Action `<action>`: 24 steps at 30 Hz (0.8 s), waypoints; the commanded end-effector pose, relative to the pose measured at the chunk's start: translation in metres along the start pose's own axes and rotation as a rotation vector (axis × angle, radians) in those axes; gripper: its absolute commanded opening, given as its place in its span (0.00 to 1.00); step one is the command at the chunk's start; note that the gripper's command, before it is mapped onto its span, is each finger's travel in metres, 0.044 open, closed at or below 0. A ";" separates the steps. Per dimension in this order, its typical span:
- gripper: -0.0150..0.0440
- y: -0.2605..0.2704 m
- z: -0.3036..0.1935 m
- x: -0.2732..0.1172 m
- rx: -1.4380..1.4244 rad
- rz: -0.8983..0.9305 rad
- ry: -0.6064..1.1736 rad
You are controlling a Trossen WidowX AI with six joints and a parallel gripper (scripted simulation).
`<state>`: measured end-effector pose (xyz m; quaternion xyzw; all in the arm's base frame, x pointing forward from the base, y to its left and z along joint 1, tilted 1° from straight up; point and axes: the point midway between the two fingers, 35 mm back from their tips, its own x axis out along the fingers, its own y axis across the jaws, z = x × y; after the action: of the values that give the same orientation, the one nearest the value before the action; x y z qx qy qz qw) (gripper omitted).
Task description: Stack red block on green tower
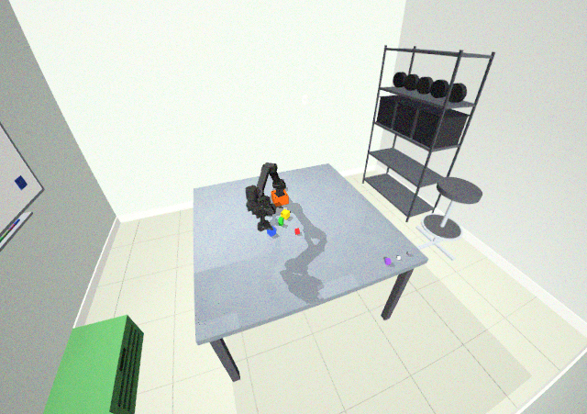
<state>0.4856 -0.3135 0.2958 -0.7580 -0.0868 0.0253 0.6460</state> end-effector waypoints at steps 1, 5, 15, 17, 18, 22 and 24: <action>1.00 0.026 0.019 0.018 0.319 0.104 0.041; 1.00 0.053 0.045 0.031 0.633 0.225 0.104; 1.00 0.121 0.128 0.032 1.294 0.569 0.396; 1.00 0.133 0.147 0.027 1.398 0.640 0.481; 1.00 0.139 0.156 0.023 1.446 0.675 0.528; 1.00 0.159 0.193 0.003 1.604 0.808 0.738; 1.00 0.167 0.211 -0.009 1.662 0.868 0.858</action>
<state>0.4820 -0.1533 0.1154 -0.0422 0.4107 0.0656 0.9084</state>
